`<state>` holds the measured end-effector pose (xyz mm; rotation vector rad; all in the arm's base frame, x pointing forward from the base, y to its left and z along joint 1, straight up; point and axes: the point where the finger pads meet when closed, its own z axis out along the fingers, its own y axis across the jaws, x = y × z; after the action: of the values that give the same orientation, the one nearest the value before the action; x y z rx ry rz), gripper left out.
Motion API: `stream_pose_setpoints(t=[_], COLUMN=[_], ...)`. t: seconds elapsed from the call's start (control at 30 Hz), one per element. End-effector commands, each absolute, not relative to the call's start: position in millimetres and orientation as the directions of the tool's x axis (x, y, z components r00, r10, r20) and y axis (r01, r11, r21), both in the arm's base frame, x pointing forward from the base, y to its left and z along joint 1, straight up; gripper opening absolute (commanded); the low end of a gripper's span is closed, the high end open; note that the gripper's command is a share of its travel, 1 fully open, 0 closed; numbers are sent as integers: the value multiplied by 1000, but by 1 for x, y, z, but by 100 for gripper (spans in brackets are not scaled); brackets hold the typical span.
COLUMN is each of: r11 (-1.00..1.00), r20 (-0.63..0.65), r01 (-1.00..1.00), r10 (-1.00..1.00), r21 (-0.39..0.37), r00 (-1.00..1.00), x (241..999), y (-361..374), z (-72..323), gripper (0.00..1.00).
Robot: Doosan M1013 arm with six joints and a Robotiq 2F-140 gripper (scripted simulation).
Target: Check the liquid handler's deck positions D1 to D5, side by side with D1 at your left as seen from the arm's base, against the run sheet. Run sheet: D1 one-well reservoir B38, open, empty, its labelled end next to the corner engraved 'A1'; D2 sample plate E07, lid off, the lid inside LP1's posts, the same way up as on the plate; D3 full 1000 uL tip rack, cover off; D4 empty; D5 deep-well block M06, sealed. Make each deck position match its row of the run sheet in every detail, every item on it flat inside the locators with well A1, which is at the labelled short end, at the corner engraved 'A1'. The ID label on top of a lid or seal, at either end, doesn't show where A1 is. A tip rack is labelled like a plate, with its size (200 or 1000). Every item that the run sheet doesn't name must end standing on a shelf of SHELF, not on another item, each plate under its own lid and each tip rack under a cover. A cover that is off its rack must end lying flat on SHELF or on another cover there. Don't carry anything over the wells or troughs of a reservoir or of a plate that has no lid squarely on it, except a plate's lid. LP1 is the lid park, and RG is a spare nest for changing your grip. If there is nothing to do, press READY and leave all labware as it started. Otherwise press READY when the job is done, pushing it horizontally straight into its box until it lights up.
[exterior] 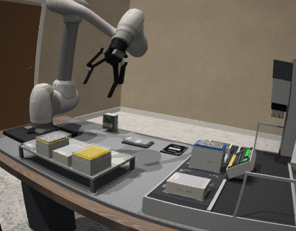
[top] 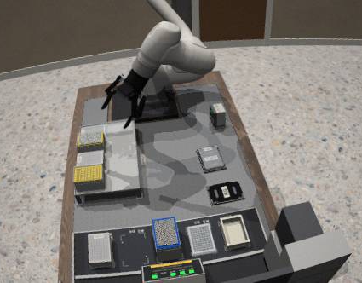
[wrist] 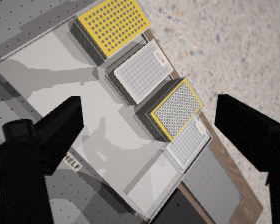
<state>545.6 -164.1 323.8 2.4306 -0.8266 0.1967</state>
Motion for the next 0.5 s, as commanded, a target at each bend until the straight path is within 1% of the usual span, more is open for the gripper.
stream_pose_setpoints(t=[0.0,0.13,0.2,0.47], r11=[-706,-760,-760,-852], r20=[273,237,237,169], r01=[-563,-516,-516,-414], r10=[-493,-458,-458,-379], r21=[429,396,396,321], r00=[826,857,857,910], x=[565,583,583,620], y=[-158,-151,-151,-135], z=[324,322,322,318], gripper=[79,79,79,79])
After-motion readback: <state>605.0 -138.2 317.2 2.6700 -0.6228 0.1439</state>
